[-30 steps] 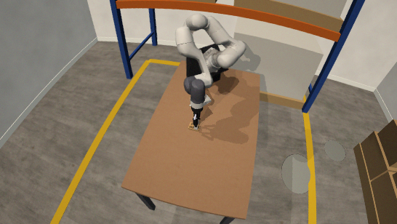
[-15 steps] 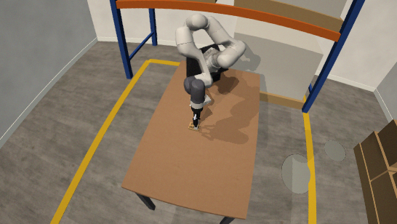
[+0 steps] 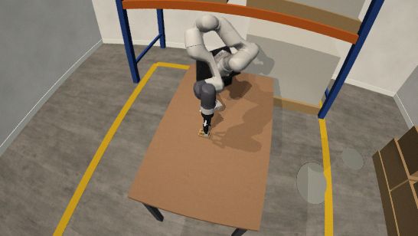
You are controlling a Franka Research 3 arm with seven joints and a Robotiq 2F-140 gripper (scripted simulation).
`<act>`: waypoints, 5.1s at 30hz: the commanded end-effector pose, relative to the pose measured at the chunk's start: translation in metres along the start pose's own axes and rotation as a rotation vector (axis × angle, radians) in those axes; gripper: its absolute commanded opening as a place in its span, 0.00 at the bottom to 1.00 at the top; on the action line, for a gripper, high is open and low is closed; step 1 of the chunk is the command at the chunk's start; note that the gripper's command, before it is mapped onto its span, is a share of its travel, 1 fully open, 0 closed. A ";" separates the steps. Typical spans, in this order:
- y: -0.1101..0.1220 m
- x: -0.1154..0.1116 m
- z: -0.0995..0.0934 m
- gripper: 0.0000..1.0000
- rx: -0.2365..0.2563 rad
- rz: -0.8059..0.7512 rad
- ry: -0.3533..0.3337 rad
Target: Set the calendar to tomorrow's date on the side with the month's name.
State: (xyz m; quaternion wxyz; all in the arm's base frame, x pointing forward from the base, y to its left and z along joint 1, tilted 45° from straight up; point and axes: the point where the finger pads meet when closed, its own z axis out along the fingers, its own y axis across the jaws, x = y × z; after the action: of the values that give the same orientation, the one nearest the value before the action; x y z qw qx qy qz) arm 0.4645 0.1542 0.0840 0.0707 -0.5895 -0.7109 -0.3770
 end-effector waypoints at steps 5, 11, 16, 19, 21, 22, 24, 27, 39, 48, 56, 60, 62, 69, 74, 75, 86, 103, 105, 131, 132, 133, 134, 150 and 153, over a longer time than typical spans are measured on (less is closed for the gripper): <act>0.001 0.000 -0.003 0.17 -0.002 0.004 0.001; 0.000 0.000 -0.031 0.17 -0.002 0.004 0.001; 0.000 0.000 -0.054 0.17 -0.002 0.004 0.001; 0.000 0.000 -0.076 0.17 -0.002 0.004 0.001; 0.000 0.000 -0.087 0.17 -0.002 0.004 0.001; 0.000 0.000 -0.092 0.17 -0.002 0.004 0.001; 0.000 0.000 -0.098 0.17 -0.002 0.004 0.001; 0.000 0.000 -0.099 0.17 -0.002 0.004 0.001; -0.001 -0.001 -0.098 0.17 0.005 0.076 0.008; -0.004 -0.005 -0.095 0.17 0.028 0.326 0.026; -0.006 -0.009 -0.092 0.17 0.046 0.521 0.034; -0.007 -0.011 -0.091 0.17 0.053 0.602 0.037; -0.007 -0.012 -0.091 0.17 0.056 0.639 0.038; -0.008 -0.015 -0.090 0.17 0.067 0.770 0.040; -0.009 -0.018 -0.089 0.17 0.074 0.868 0.040; -0.009 -0.018 -0.088 0.17 0.075 0.889 0.040; -0.009 -0.025 -0.087 0.17 0.089 1.104 0.038; -0.010 -0.038 -0.084 0.17 0.106 1.456 0.029; -0.010 -0.039 -0.084 0.17 0.107 1.500 0.028; -0.008 -0.064 -0.083 0.17 0.108 2.047 0.005; -0.008 -0.064 -0.083 0.17 0.108 2.047 0.005; -0.008 -0.067 -0.083 0.17 0.106 2.107 0.002; -0.008 -0.068 -0.083 0.17 0.105 2.130 0.001; -0.006 -0.088 -0.084 0.17 0.084 2.491 -0.010; -0.006 -0.091 -0.084 0.17 0.079 2.543 -0.011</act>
State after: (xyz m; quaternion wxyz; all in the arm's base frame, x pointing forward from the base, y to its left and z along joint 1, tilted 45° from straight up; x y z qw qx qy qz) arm 0.4537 0.0336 0.0915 0.3955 -0.8730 0.2821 -0.0424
